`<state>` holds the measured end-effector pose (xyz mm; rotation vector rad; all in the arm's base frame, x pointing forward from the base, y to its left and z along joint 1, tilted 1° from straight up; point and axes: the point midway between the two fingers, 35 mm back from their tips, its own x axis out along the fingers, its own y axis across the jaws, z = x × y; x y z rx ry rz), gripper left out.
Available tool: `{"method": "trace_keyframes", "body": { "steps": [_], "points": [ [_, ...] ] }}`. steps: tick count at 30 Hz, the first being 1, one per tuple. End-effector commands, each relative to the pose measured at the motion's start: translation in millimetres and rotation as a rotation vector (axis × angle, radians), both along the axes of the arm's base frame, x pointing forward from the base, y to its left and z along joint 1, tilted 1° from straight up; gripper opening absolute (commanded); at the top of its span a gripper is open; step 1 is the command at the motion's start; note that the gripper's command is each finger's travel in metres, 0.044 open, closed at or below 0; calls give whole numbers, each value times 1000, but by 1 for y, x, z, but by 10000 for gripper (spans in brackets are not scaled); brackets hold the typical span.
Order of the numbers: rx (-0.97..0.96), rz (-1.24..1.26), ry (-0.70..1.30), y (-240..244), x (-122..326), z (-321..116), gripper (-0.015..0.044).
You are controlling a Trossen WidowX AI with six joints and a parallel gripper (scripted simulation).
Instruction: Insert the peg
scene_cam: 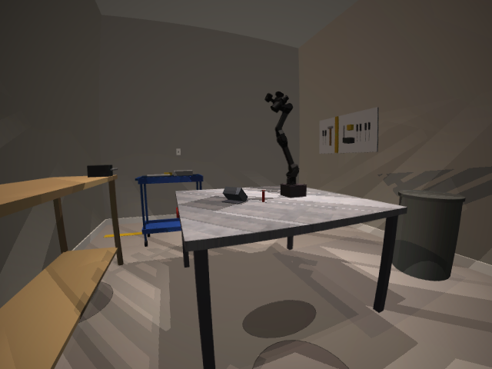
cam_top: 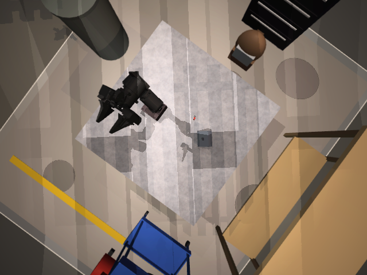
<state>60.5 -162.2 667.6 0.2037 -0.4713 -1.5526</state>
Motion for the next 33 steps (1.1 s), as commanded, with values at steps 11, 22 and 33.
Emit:
{"method": "trace_keyframes", "body": {
  "steps": [11, 22, 33],
  "points": [
    [-98, -83, -103, 6, -47, 16, 440],
    [-199, -208, -82, 22, -91, 29, 440],
    [-304, -364, -83, 51, -138, 39, 440]
  ]
}}
